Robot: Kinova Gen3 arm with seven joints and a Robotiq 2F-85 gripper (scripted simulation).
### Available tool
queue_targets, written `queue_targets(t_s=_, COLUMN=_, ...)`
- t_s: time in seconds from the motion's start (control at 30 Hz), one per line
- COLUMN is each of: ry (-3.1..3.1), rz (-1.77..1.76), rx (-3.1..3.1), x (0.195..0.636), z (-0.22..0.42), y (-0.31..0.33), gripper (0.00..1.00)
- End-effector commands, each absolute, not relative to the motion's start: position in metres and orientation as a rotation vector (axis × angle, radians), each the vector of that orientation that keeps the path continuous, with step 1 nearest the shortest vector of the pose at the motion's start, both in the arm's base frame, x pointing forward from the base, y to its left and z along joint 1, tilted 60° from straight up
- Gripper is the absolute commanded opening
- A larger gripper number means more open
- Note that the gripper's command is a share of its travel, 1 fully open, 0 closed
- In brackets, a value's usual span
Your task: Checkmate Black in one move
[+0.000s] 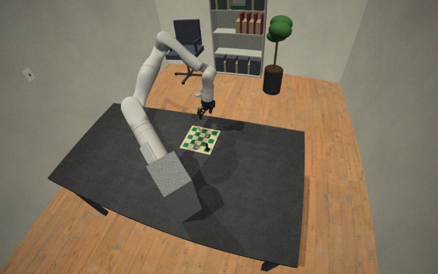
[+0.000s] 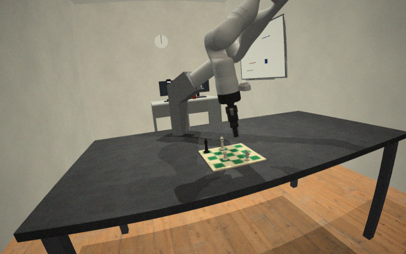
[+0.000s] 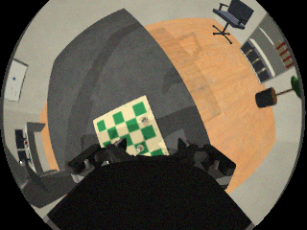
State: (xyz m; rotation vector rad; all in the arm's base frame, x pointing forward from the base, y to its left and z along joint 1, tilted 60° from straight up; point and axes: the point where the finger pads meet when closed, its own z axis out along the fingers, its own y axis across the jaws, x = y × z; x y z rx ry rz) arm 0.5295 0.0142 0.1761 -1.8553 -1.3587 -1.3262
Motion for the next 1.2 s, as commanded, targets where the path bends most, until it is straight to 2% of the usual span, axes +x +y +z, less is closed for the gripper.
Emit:
queue_targets(t_s=0.0, ry=-1.234, rz=-1.281, rx=-1.955, x=0.509, z=0.171, y=0.008, gripper=1.0)
queue_targets(t_s=0.47, ry=-0.864, rz=-1.138, rx=-2.166, x=0.471, z=0.147, y=-0.003, gripper=1.0)
queue_targets(t_s=1.17, ry=-0.836, rz=-1.126, rx=-2.179, x=0.468, z=0.145, y=-0.003, gripper=1.0)
